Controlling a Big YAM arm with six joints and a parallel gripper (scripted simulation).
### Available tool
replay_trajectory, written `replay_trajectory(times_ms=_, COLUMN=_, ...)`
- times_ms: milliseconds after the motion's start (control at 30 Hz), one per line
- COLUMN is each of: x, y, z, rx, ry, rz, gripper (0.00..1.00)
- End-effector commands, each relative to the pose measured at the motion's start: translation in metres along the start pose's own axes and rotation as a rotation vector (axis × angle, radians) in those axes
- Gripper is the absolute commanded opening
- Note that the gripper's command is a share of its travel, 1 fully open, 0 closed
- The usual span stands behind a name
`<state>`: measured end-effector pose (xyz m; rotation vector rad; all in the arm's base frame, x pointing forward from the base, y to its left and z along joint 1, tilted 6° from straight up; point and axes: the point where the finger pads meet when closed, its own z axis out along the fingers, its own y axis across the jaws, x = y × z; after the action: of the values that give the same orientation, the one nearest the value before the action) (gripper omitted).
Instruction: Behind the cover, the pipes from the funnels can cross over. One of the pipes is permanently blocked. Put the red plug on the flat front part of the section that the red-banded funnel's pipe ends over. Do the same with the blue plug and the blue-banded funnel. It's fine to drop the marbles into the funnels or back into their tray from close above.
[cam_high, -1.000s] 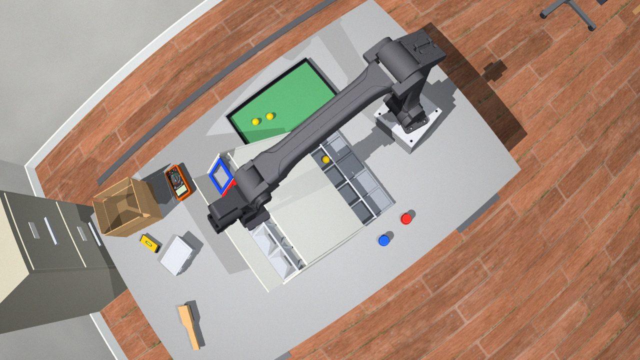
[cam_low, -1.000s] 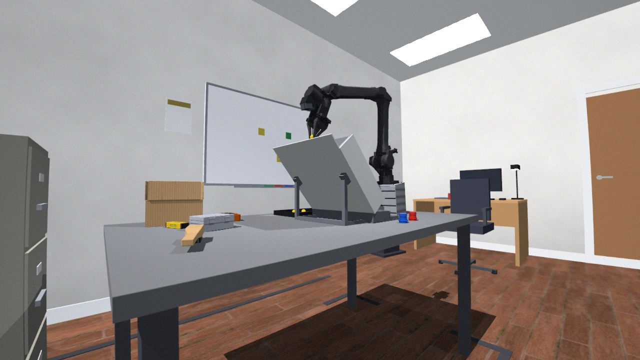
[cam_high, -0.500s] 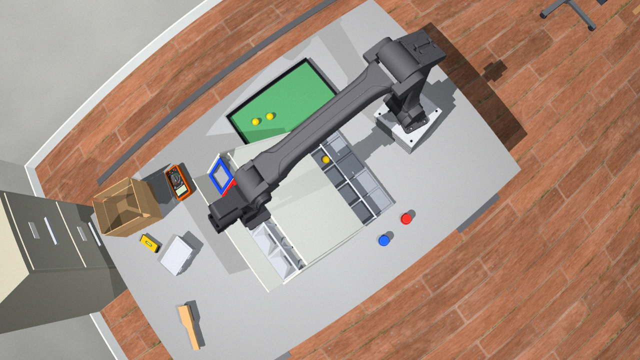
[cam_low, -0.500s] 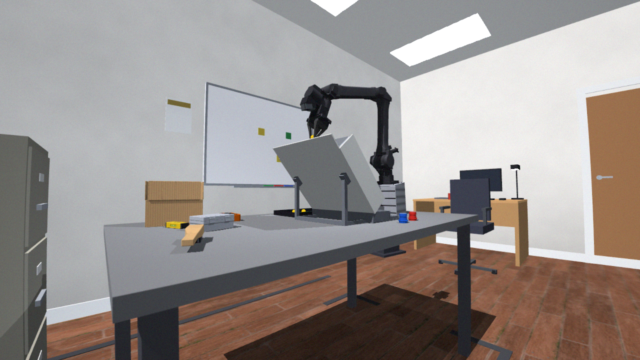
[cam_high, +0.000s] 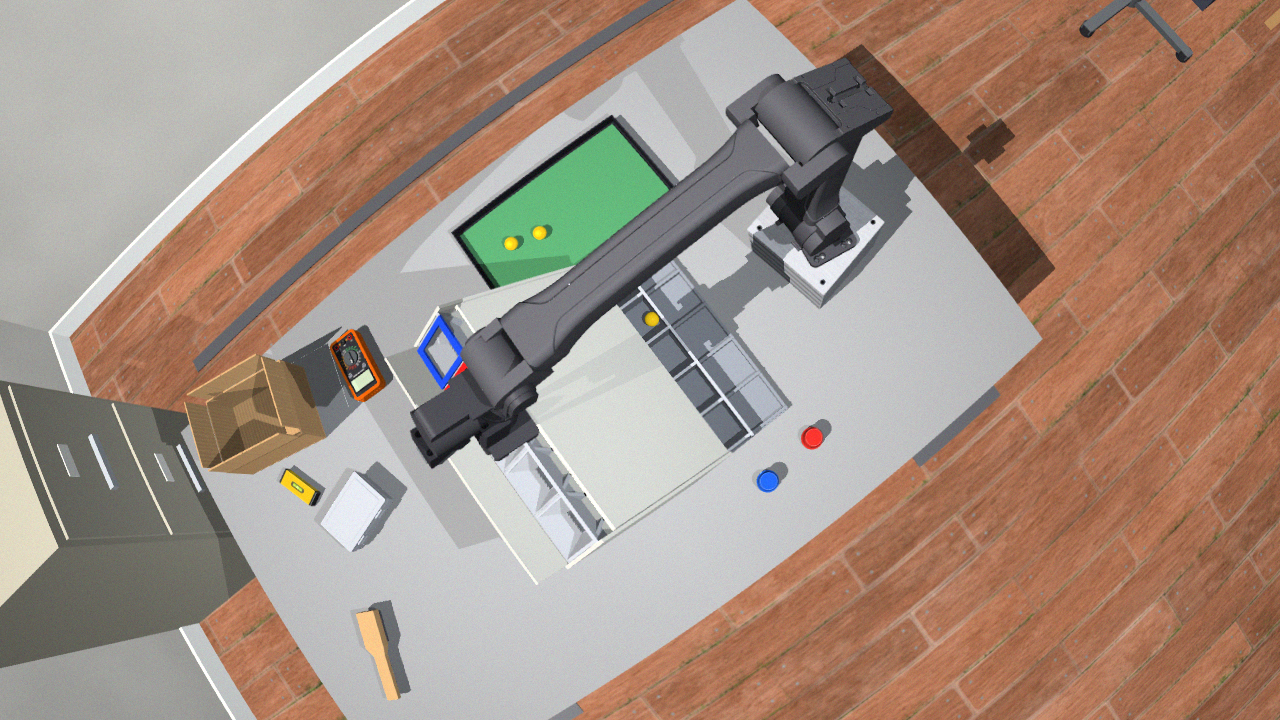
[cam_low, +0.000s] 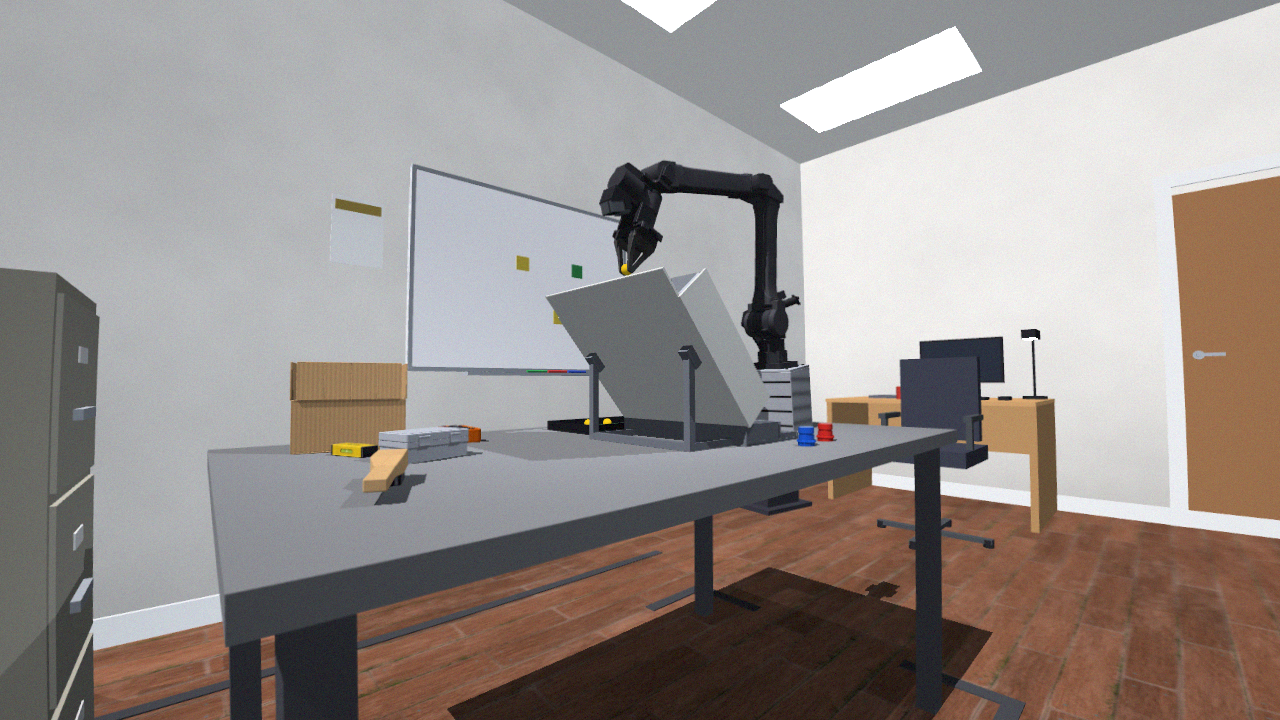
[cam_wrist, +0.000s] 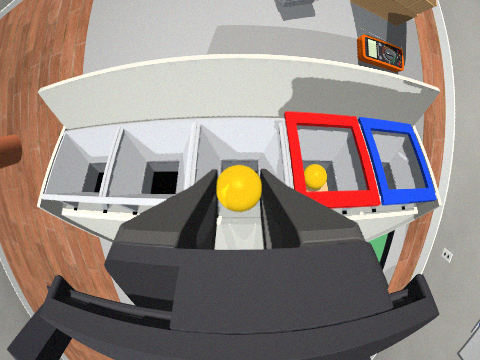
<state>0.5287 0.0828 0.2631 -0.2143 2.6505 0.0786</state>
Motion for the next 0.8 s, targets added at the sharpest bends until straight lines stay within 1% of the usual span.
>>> replay_trajectory(times_ms=0, x=-0.031, y=0.000, z=-0.020, rx=0.000, ry=-0.046, rz=0.002, gripper=0.00)
replay_trajectory(times_ms=200, x=-0.033, y=0.000, z=-0.021, rx=0.000, ry=-0.032, rz=0.001, gripper=0.00)
replay_trajectory(times_ms=233, x=-0.013, y=0.000, z=-0.016, rx=0.000, ry=-0.021, rz=0.001, gripper=0.59)
replay_trajectory(times_ms=767, x=-0.013, y=0.000, z=-0.016, rx=0.000, ry=-0.021, rz=0.001, gripper=0.59)
